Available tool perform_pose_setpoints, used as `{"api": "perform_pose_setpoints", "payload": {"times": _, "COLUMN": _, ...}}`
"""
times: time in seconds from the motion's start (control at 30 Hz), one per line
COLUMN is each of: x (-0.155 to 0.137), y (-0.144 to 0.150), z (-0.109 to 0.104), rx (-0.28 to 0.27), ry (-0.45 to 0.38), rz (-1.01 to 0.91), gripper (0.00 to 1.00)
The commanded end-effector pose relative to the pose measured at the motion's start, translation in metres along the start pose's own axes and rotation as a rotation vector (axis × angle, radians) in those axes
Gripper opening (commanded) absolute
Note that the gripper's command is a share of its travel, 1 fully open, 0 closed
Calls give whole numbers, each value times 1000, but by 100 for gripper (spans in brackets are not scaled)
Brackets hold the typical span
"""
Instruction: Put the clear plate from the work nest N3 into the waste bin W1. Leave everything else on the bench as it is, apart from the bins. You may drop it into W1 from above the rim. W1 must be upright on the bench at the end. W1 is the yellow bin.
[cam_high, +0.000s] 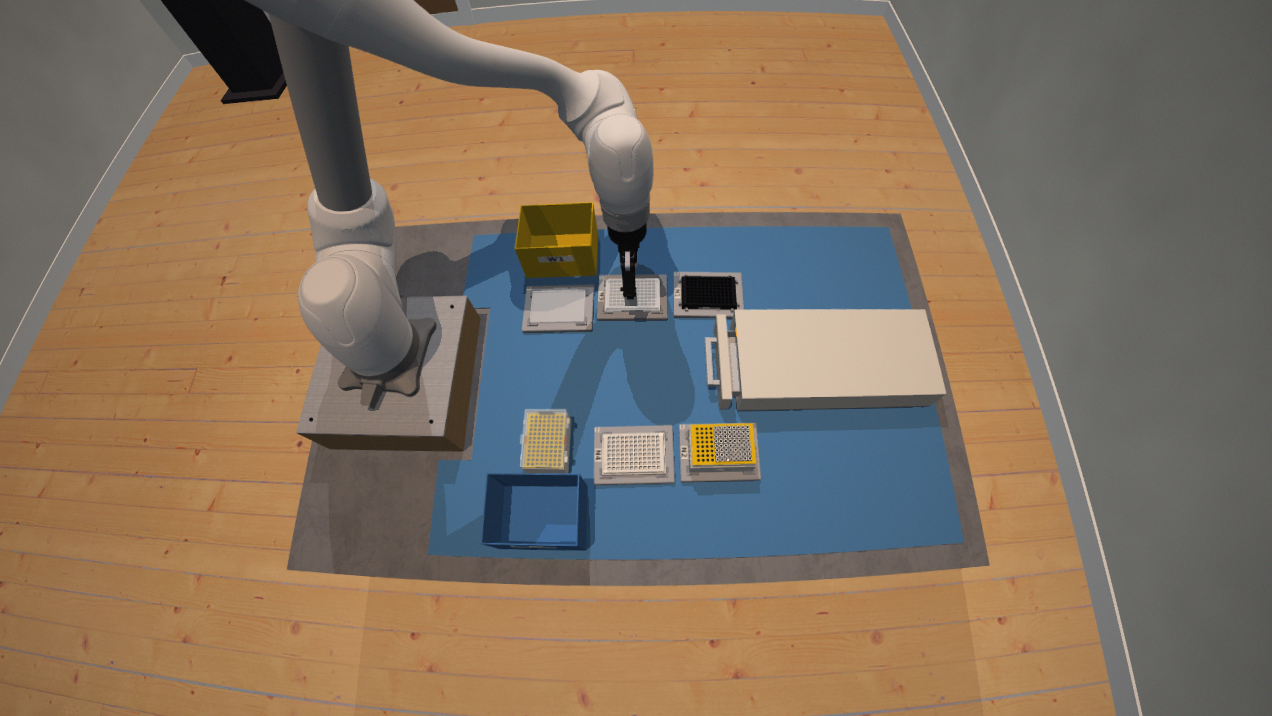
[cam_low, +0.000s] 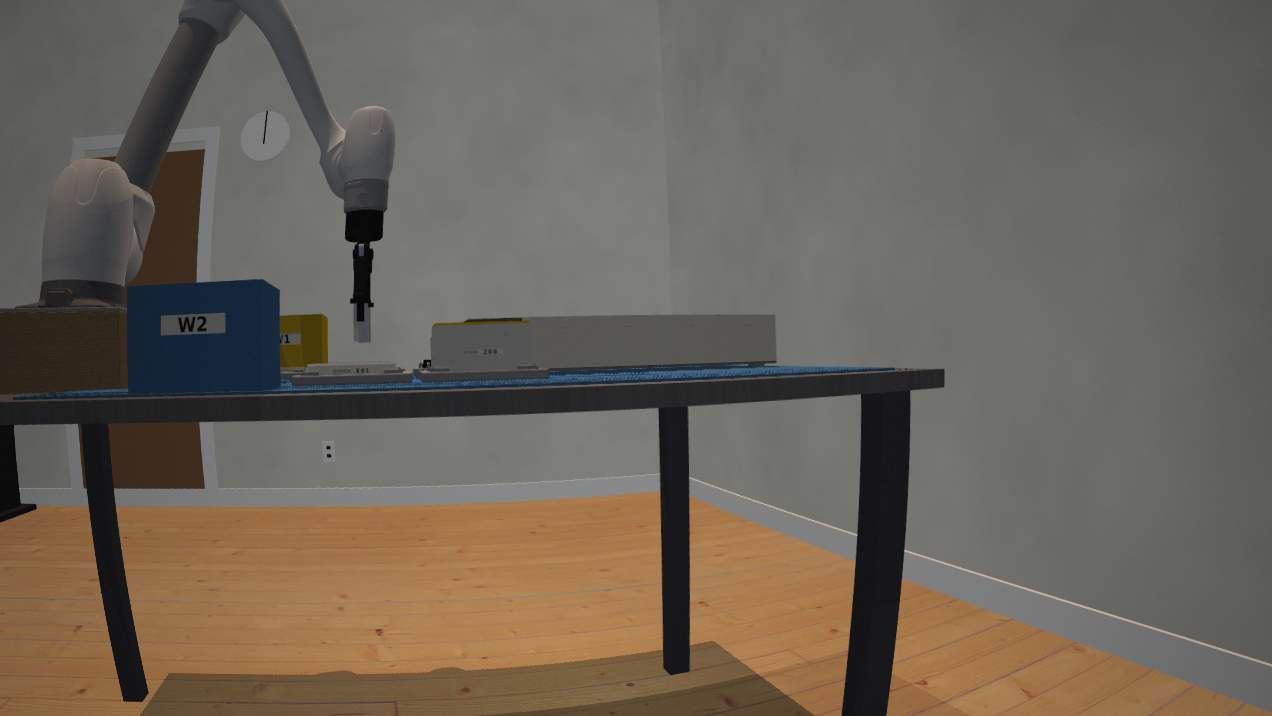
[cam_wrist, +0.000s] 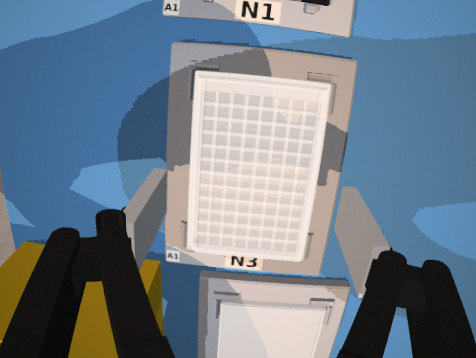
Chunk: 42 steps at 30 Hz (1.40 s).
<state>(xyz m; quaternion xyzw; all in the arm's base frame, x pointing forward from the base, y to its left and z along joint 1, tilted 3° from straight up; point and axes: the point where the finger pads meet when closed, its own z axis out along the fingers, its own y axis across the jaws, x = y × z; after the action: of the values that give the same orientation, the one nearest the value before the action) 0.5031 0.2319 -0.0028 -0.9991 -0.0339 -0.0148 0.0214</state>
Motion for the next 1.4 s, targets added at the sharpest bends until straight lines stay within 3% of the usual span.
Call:
{"api": "perform_pose_setpoints", "payload": {"times": 0.0, "x": 0, "y": 0, "z": 4, "rx": 0, "ry": 0, "rz": 0, "gripper": 70}}
{"api": "perform_pose_setpoints", "payload": {"times": 1.37, "x": 0, "y": 0, "z": 46, "rx": 0, "ry": 0, "rz": 0, "gripper": 70}}
